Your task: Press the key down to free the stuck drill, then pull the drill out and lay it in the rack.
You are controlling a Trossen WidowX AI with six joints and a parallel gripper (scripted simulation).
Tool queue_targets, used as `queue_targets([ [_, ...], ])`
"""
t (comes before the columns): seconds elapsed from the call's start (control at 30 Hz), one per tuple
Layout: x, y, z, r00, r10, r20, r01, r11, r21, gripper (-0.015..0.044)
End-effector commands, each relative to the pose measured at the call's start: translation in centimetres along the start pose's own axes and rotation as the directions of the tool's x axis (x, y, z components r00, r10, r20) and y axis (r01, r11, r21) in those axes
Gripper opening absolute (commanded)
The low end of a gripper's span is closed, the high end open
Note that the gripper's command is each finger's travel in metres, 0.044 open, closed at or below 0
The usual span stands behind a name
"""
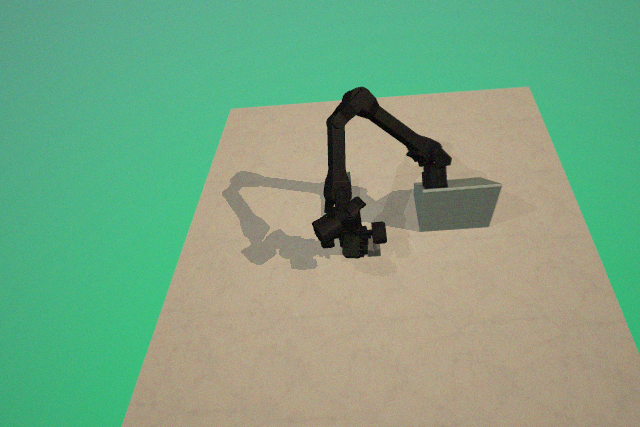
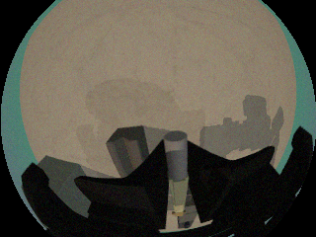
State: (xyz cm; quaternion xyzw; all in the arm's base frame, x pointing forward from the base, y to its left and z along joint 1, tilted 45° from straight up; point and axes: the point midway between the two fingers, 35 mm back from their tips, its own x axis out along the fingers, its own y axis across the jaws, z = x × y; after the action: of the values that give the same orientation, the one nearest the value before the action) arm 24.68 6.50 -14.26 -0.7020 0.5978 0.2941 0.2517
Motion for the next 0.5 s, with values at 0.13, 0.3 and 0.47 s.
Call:
queue_targets([
  [0.13, 0.0, 1.4, 0.3, 1.000, -0.006, 0.005, 0.006, 1.000, 0.001, 0.0000],
  [0.3, 0.0, 2.1, 0.5, 1.000, -0.006, 0.005, 0.006, 1.000, 0.001, 0.0000],
  [0.47, 0.0, 2.9, 0.6, 1.000, -0.006, 0.006, 0.006, 1.000, 0.000, 0.0000],
])
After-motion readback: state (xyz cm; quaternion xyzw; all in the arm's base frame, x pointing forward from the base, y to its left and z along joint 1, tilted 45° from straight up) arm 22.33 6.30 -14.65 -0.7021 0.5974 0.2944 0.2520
